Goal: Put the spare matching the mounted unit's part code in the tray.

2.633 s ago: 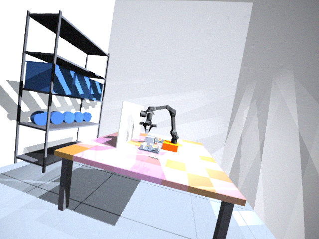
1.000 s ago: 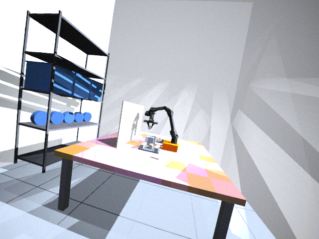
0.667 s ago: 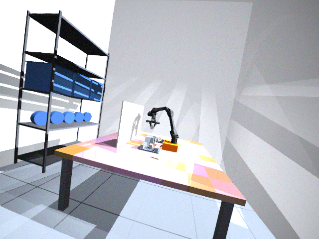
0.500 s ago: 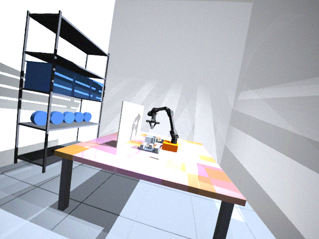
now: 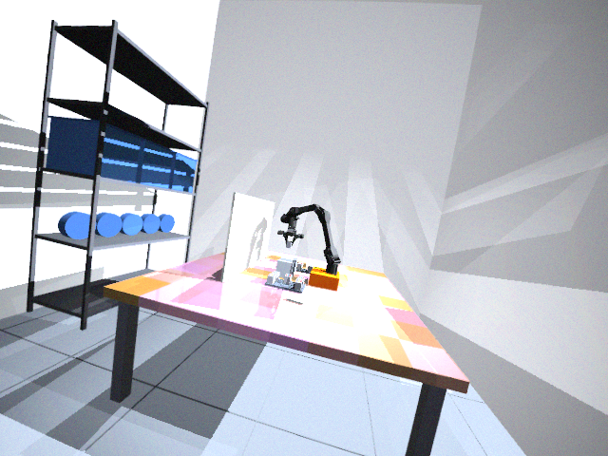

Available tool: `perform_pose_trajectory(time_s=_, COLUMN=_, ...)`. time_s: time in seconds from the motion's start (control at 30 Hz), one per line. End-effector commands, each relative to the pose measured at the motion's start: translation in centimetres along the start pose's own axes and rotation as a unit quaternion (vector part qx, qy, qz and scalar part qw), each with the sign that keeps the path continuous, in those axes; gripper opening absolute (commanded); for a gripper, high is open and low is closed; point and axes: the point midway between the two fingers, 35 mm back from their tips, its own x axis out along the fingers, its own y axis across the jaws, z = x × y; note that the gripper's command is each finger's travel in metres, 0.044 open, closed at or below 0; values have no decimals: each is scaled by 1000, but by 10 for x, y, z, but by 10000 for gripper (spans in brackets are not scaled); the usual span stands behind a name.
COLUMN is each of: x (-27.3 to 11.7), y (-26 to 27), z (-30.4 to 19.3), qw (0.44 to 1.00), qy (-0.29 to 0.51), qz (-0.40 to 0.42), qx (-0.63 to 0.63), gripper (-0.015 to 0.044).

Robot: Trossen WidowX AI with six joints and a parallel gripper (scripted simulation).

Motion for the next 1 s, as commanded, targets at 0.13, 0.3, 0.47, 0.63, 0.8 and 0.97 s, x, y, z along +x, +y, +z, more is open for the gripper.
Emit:
perform_pose_trajectory(time_s=0.13, x=8, y=-1, z=-1, qw=1000, qy=1, qz=0, qx=-3, gripper=0)
perform_pose_trajectory(time_s=0.3, x=13, y=-2, z=-2, qw=1000, qy=1, qz=0, qx=-3, gripper=0)
perform_pose_trajectory(time_s=0.47, x=17, y=-2, z=-2, qw=1000, qy=1, qz=0, qx=-3, gripper=0)
perform_pose_trajectory(time_s=0.63, x=22, y=-3, z=-2, qw=1000, qy=1, qz=0, qx=-3, gripper=0)
perform_pose_trajectory(time_s=0.8, x=27, y=-3, z=-3, qw=1000, qy=1, qz=0, qx=-3, gripper=0)
perform_pose_trajectory(time_s=0.97, x=32, y=-4, z=-3, qw=1000, qy=1, qz=0, qx=-3, gripper=0)
